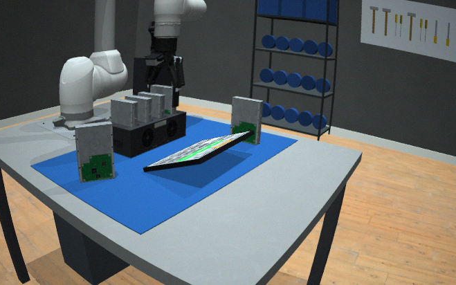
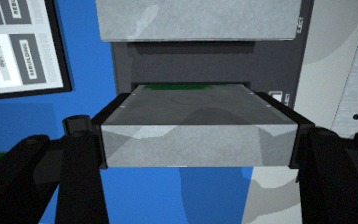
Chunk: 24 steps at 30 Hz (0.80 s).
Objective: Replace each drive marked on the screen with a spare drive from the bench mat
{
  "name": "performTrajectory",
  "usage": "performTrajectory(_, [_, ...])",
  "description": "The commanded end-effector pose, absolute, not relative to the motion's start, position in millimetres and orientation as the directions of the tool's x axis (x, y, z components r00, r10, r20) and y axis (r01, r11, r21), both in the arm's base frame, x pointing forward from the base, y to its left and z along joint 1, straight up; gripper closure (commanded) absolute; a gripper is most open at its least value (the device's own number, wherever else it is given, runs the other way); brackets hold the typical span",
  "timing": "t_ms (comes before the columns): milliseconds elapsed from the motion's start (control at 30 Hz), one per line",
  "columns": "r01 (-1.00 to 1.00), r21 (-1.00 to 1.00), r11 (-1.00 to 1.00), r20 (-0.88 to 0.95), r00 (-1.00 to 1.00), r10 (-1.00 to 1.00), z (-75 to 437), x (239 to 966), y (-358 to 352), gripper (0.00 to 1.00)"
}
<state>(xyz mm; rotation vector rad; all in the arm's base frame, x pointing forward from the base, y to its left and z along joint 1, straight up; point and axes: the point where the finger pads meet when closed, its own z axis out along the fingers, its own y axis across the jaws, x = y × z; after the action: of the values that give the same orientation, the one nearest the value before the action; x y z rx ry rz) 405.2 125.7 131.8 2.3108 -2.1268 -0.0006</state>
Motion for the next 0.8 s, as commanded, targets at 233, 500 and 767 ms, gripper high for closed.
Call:
performTrajectory(233, [-0.997, 0.000, -0.083, 0.000, 0.083, -0.997, 141, 406, 126, 0.90])
performTrajectory(500, [-0.997, 0.000, -0.083, 0.000, 0.083, -0.997, 151, 406, 126, 0.90])
performTrajectory(767, [-0.997, 0.000, -0.083, 0.000, 0.083, -0.997, 170, 406, 126, 0.90])
